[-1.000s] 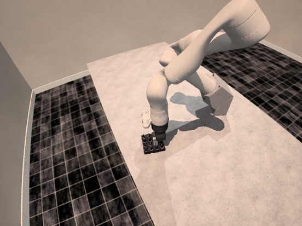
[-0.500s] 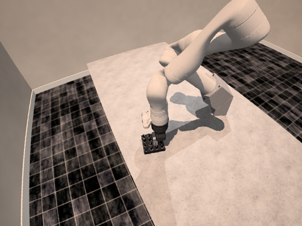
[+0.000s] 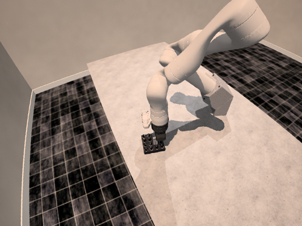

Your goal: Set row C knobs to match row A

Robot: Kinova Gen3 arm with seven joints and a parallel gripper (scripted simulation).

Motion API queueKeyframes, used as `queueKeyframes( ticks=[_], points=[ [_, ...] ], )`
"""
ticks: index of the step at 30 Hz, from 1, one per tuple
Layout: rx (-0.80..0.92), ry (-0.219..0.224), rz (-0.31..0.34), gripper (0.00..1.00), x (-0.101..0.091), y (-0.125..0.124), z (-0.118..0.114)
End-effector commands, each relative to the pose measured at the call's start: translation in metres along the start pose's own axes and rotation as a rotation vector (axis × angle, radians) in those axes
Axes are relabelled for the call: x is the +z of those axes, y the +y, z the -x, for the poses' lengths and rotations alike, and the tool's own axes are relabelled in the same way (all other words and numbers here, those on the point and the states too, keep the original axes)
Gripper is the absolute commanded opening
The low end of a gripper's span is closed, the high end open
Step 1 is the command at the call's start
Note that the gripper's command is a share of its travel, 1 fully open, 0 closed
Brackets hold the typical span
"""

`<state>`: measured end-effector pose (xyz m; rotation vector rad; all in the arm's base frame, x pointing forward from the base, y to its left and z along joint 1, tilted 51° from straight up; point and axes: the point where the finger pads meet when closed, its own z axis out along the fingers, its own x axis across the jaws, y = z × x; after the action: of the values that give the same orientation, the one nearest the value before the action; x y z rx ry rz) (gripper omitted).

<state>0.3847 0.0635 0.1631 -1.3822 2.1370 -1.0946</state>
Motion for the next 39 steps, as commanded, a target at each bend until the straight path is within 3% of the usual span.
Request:
queueKeyframes(
  ticks=[1,39],
  points=[
    [-0.008,0.002,-0.001,0.30,0.0010,0.0003,-0.0010],
    [-0.061,0.004,0.000,0.30,0.0010,0.0007,-0.0023]
  ],
)
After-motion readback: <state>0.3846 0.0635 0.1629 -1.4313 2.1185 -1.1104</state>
